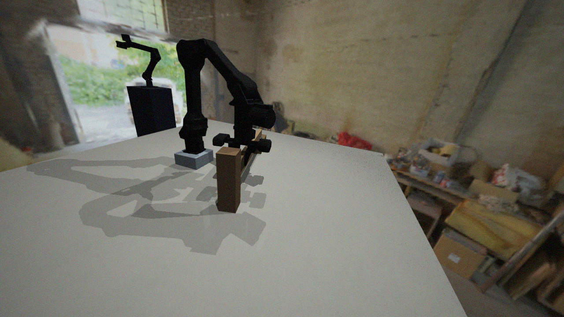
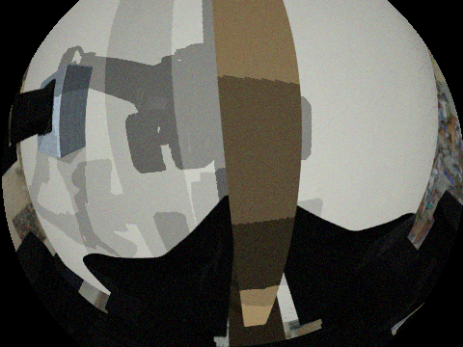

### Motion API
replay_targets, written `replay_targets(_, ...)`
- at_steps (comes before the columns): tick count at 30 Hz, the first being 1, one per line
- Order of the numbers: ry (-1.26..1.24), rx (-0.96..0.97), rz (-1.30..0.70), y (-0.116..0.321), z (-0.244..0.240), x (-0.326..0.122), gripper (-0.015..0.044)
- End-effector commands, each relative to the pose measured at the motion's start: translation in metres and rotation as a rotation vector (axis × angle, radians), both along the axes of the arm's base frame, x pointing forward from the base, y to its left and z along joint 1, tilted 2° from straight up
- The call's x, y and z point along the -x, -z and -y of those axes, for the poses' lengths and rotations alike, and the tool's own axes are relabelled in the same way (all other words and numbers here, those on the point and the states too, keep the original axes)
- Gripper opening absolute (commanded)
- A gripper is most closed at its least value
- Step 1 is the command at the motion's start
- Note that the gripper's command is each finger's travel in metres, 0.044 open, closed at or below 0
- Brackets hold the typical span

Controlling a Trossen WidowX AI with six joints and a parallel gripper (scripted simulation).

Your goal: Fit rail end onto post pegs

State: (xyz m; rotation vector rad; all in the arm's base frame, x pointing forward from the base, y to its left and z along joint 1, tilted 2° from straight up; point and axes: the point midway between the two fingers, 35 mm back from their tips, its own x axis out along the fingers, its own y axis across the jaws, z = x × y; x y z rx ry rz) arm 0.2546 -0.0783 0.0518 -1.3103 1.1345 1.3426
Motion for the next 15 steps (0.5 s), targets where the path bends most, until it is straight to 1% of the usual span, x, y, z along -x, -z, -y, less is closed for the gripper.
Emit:
replay_targets(1,-0.003,0.005,0.005,-0.0018,0.0034,-0.002,0.0)
replay_targets(15,-0.003,0.005,0.006,-0.0043,0.004,-0.0027,0.0)
